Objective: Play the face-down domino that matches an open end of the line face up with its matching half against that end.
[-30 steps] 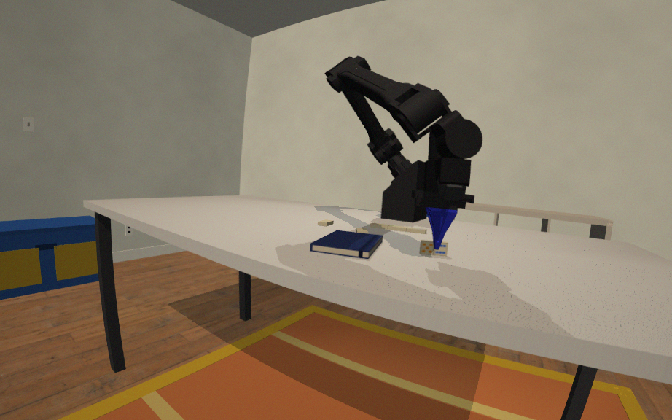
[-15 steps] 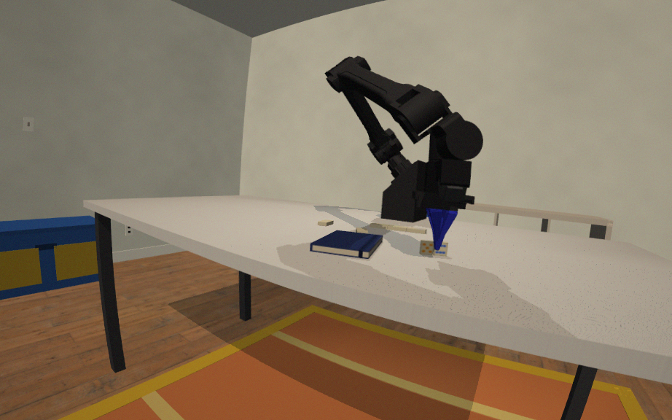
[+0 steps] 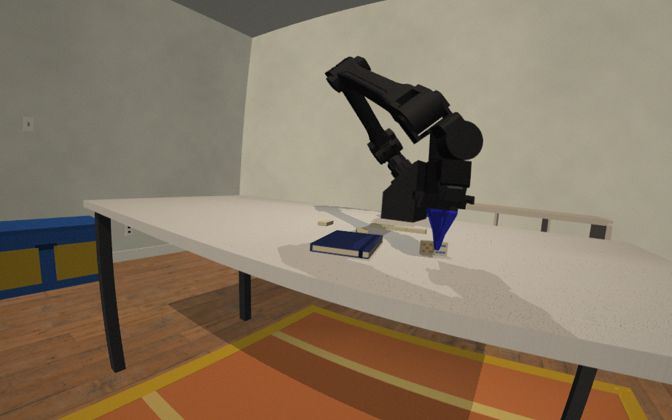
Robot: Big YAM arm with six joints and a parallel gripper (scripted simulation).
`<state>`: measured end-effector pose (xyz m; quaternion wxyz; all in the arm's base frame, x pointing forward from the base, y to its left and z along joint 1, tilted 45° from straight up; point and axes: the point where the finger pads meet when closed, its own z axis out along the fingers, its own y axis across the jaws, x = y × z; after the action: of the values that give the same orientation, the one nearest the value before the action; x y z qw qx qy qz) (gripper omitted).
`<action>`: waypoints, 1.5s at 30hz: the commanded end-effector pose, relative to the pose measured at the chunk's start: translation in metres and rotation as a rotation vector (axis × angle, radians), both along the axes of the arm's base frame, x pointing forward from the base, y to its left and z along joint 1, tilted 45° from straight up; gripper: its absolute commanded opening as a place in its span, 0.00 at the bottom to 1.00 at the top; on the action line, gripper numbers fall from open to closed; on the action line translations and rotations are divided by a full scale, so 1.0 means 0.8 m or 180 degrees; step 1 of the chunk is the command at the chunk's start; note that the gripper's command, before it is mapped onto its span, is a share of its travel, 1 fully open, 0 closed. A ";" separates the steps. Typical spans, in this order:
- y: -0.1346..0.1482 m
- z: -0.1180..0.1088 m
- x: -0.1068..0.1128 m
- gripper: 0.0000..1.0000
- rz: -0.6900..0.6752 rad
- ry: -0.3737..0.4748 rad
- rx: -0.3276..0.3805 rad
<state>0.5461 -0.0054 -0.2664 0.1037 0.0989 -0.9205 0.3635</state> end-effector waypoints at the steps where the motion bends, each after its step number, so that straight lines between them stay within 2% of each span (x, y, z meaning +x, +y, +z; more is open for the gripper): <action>1: -0.004 -0.001 0.001 0.00 -0.0010 -0.0018 0.0002; 13: -0.014 -0.006 -0.003 0.00 -0.0038 -0.0003 -0.0003; 14: 0.002 0.003 -0.003 0.00 0.0013 -0.0010 0.0002; 23: -0.018 0.002 -0.033 0.00 -0.0043 -0.0012 -0.0002; 30: -0.018 0.002 -0.033 0.00 -0.0043 -0.0012 -0.0002; 31: -0.008 -0.005 -0.044 0.00 0.0008 0.0069 -0.0022; 40: -0.018 0.019 -0.058 0.00 -0.0045 -0.0073 0.0014; 45: -0.018 0.019 -0.058 0.00 -0.0045 -0.0073 0.0014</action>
<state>0.4846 -0.0193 -0.2632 0.1198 0.1037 -0.9171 0.3658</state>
